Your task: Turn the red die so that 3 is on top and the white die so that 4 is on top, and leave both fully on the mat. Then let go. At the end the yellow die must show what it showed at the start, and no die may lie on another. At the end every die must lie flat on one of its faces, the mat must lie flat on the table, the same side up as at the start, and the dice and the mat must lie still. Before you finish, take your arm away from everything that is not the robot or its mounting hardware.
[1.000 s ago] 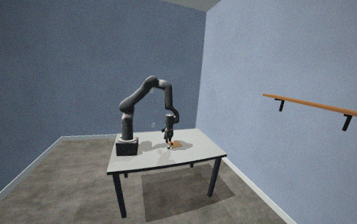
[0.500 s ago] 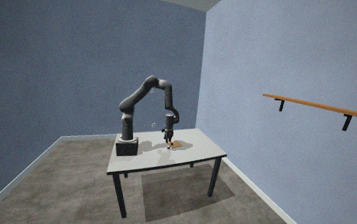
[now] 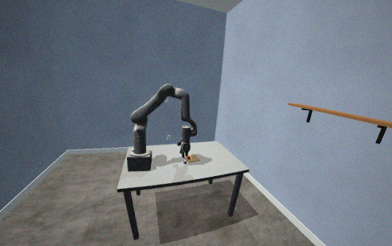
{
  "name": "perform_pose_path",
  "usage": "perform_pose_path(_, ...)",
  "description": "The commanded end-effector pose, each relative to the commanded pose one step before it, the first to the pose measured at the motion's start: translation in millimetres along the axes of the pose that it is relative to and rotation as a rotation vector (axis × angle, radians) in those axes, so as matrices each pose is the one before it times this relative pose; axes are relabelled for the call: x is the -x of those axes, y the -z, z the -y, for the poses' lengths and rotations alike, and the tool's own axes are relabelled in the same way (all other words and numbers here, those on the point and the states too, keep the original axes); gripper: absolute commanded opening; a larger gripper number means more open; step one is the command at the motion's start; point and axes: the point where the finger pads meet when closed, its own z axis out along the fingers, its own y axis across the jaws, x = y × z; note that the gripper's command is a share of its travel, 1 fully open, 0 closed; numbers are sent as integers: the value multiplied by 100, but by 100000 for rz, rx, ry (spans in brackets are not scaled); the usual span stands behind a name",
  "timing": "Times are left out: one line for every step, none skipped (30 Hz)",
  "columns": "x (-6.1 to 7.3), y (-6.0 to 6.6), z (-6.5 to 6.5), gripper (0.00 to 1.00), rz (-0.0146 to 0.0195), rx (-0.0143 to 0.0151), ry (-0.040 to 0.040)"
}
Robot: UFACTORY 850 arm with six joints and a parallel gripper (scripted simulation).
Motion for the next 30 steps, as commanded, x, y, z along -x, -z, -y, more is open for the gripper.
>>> perform_pose_path(55, -356, -71, 42, 118, 176, 7)
perform_pose_path(2, -120, -3, 42, 0, 1, 0)
perform_pose_path(2, -127, -2, 42, 1, -1, 0)
perform_pose_path(2, -132, -2, 42, 1, -1, 0)
perform_pose_path(2, -136, -4, 42, -1, 2, 0)
perform_pose_path(2, -141, -3, 42, 0, 0, 0)
perform_pose_path(2, -145, -2, 42, 2, -2, 0)
perform_pose_path(2, -147, -4, 42, -2, 2, 0)
perform_pose_path(2, -150, -3, 42, 0, 0, 0)
perform_pose_path(2, -152, -2, 42, 2, -2, 0)
perform_pose_path(2, -153, -4, 42, -1, 2, 0)
perform_pose_path(0, 0, 0, 42, 0, 0, 0)
perform_pose_path(0, 0, 0, 42, 0, 0, 0)
perform_pose_path(2, -153, -3, 42, 0, 0, 0)
perform_pose_path(2, -154, -3, 42, 2, -2, 0)
perform_pose_path(2, -152, -4, 42, -1, 2, 0)
perform_pose_path(2, -151, -3, 42, 0, 0, 0)
perform_pose_path(2, -149, -2, 42, 1, -2, 0)
perform_pose_path(2, -147, -4, 42, -1, 1, 0)
perform_pose_path(2, -143, -3, 42, 0, 0, 0)
perform_pose_path(2, -140, -2, 42, 1, -1, 0)
perform_pose_path(2, -135, -3, 42, 0, 0, 0)
perform_pose_path(2, -130, -3, 42, -1, 1, 0)
perform_pose_path(2, -125, -3, 42, 0, 0, 0)
perform_pose_path(2, -119, -2, 42, 1, -2, 0)
perform_pose_path(2, -113, -3, 42, -1, 1, 0)
perform_pose_path(2, -106, -3, 42, -1, 1, 0)
perform_pose_path(2, -99, -2, 42, 0, 0, 0)
perform_pose_path(0, 0, 0, 42, 0, 0, 0)
perform_pose_path(0, 0, 0, 42, 0, 0, 0)
